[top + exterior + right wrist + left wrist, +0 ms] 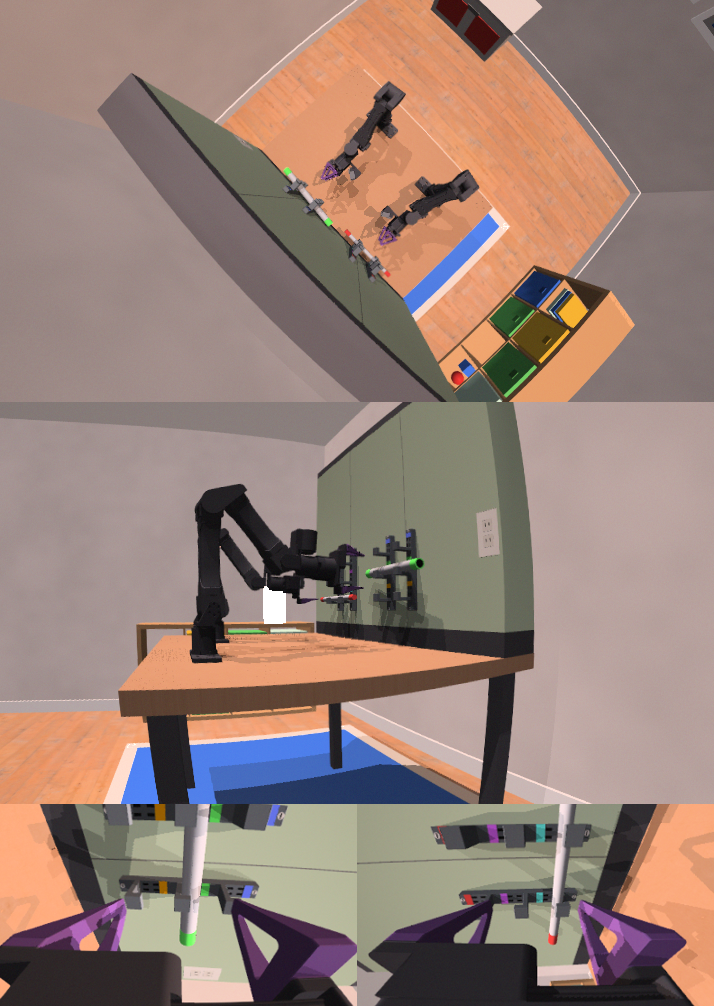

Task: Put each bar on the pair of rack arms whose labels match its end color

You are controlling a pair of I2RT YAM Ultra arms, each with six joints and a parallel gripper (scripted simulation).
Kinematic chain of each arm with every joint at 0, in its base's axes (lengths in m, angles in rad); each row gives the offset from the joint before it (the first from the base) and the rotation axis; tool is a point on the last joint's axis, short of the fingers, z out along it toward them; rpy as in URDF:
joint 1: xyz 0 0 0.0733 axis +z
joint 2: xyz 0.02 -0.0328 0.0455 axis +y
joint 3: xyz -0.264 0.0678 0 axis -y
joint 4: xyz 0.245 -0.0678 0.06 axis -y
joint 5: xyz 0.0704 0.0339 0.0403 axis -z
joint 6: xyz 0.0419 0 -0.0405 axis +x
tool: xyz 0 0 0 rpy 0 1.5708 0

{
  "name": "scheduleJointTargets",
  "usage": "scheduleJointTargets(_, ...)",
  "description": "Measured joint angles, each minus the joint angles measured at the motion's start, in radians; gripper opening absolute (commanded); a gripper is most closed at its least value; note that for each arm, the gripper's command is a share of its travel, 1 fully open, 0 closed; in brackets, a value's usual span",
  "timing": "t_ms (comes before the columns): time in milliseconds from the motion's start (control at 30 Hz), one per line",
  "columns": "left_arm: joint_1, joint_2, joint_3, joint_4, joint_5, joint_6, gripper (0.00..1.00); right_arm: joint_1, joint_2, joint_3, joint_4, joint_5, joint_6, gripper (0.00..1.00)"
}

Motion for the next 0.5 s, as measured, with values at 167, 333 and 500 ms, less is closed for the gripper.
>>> scheduleJointTargets(167, 0.003, 0.022, 0.000, 0.020, 0.003, 0.000, 1.00, 0.000, 0.000, 0.000, 0.000, 0.000, 0.000, 1.00)
scheduleJointTargets(333, 0.005, 0.041, 0.000, 0.045, 0.005, 0.000, 1.00, 0.000, 0.000, 0.000, -0.001, 0.000, 0.000, 1.00)
scheduleJointTargets(500, 0.008, 0.072, 0.000, 0.073, 0.008, 0.000, 1.00, 0.000, 0.000, 0.000, -0.001, 0.000, 0.000, 1.00)
